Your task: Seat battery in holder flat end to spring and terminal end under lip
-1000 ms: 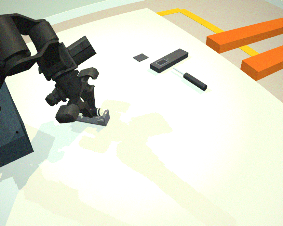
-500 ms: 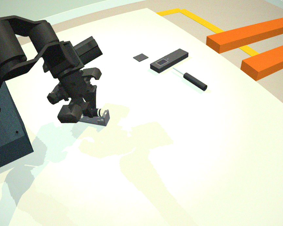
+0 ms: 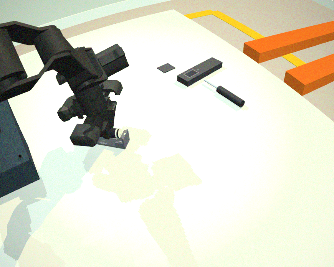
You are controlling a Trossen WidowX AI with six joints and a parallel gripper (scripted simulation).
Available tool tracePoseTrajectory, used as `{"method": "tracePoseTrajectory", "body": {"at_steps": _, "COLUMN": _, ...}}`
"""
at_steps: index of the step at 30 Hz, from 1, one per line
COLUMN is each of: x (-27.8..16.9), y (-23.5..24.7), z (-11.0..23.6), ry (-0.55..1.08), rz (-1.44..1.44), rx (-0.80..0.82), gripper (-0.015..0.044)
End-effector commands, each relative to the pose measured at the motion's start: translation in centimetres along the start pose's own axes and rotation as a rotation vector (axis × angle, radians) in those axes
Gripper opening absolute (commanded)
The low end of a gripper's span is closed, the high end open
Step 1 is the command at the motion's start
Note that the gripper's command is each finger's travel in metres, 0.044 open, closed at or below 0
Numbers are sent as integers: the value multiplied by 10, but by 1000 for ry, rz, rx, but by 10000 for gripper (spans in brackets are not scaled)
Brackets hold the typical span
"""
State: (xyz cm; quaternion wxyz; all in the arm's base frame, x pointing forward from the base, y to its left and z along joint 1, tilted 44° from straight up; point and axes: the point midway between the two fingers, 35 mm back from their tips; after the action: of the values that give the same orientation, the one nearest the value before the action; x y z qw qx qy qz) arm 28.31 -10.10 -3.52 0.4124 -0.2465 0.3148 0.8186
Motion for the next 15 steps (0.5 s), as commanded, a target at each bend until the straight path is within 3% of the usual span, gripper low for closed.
{"method": "tracePoseTrajectory", "body": {"at_steps": 1, "x": 2, "y": 3, "z": -2, "ry": -47, "rz": -3, "rx": 6, "gripper": 76}}
{"method": "tracePoseTrajectory", "body": {"at_steps": 15, "x": 1, "y": 8, "z": -4, "ry": -182, "rz": -6, "rx": 14, "gripper": 76}}
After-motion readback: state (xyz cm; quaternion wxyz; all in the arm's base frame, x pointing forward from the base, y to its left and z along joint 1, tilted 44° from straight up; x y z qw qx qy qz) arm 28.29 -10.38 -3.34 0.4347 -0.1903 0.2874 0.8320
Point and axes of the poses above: the point midway between the two fingers, 35 mm back from their tips, its own z axis back along the fingers, its own y axis across the jaws, x = y × z, and after that the axes turned 7 degrees about -z, right-handed
